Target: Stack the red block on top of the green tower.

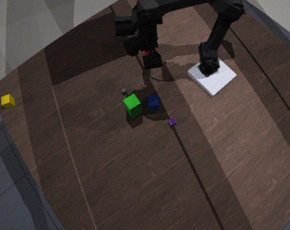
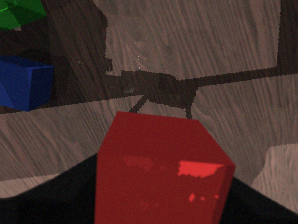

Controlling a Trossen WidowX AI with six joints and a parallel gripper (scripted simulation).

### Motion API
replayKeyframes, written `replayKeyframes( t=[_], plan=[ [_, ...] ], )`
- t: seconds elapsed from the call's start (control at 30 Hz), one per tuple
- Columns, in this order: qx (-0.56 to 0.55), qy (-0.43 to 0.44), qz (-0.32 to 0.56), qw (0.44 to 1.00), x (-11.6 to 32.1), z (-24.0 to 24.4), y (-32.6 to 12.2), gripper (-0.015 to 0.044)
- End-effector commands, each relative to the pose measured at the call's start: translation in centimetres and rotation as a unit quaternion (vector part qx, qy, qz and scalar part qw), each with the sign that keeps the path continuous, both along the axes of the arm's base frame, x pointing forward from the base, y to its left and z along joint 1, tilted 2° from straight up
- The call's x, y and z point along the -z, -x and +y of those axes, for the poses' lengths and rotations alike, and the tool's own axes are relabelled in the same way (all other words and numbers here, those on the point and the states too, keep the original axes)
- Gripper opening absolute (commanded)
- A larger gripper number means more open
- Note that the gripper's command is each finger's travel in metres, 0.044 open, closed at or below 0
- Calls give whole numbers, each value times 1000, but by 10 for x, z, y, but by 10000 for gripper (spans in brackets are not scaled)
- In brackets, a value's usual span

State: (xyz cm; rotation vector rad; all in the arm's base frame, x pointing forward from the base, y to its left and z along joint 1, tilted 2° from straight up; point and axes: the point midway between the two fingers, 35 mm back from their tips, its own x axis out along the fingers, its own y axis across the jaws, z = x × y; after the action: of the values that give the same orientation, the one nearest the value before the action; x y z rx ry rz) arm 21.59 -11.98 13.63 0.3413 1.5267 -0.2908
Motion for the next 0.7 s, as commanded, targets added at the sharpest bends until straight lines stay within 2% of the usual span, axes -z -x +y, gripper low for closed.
replayKeyframes(
  t=[0.0, 0.67],
  plan=[
    [-1, 2, -1, 1000, -3, 2, -8, 0],
    [-1, 0, -5, 1000, -13, 68, -114, 0]
  ],
)
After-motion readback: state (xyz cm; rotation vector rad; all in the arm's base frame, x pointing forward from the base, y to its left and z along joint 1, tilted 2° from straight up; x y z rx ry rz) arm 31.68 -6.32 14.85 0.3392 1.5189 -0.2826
